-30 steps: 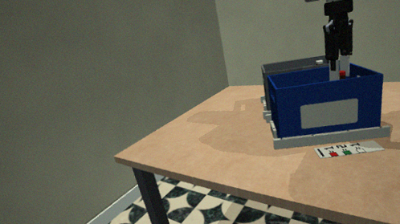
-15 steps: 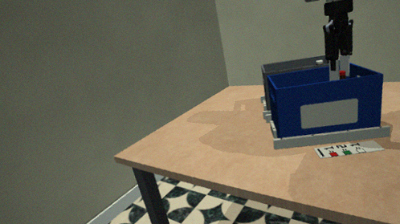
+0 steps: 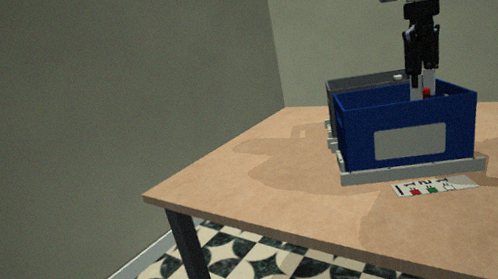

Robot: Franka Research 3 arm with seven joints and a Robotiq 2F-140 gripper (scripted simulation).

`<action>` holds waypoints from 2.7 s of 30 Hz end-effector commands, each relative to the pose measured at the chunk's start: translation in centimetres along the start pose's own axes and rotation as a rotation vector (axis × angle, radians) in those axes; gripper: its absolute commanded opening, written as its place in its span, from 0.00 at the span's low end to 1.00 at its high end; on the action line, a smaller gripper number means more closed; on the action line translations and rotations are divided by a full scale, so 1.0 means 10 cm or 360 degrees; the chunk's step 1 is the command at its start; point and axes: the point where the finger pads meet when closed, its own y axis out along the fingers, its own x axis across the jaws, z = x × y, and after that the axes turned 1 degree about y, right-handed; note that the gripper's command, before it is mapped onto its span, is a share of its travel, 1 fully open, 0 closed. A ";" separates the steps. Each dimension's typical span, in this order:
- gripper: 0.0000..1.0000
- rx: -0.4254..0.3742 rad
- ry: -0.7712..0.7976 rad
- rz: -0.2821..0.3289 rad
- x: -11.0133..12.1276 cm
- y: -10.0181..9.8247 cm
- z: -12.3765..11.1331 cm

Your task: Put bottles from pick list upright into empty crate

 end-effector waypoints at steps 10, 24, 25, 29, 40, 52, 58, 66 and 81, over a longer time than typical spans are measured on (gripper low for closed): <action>0.38 -0.0002 0.0003 -0.0004 0.00 -0.23 0.00; 0.38 -0.0002 0.0003 -0.0004 0.00 -0.55 0.00; 0.38 -0.0002 0.0003 -0.0004 0.00 -0.58 0.00; 0.38 -0.0002 0.0003 -0.0004 0.00 -0.68 0.00; 0.38 -0.0002 0.0003 -0.0004 0.00 -0.84 0.00; 0.38 -0.0002 0.0003 -0.0004 0.00 -0.84 0.00; 0.38 -0.0002 0.0003 -0.0004 0.00 -0.84 0.00; 0.38 -0.0002 0.0003 -0.0004 0.00 -0.84 0.00; 0.38 -0.0002 0.0003 -0.0004 0.00 -0.84 0.00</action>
